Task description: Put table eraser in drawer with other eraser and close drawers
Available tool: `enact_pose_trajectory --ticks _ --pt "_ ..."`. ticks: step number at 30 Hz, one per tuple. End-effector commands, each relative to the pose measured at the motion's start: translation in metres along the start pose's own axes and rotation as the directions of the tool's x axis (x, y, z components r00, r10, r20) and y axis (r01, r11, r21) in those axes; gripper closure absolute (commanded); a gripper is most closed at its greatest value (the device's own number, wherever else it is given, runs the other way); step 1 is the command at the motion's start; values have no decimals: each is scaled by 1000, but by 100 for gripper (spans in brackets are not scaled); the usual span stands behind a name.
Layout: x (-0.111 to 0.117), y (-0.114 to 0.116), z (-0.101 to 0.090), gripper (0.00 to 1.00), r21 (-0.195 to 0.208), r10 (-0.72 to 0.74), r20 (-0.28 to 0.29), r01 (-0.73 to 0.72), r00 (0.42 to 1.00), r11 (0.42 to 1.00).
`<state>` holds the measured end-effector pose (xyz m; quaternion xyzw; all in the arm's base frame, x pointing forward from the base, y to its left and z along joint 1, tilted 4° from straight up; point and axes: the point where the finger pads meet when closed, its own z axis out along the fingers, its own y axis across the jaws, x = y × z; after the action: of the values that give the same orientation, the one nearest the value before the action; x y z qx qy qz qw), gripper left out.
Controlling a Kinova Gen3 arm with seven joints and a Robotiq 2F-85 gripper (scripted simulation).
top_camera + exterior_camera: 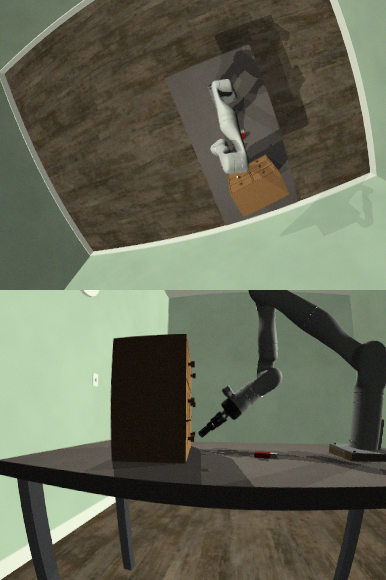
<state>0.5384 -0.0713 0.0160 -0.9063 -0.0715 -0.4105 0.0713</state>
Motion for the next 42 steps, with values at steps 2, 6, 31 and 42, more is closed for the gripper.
enact_pose_trajectory --ticks 2,6,31,42 --pt "5 0 4 67 1 -3 -4 3 1000 1000" --pt "10 -1 10 67 1 -3 -4 3 1000 1000" --pt "17 -1 18 67 1 -3 -4 3 1000 1000" --pt "17 -1 18 67 1 -3 -4 3 1000 1000"
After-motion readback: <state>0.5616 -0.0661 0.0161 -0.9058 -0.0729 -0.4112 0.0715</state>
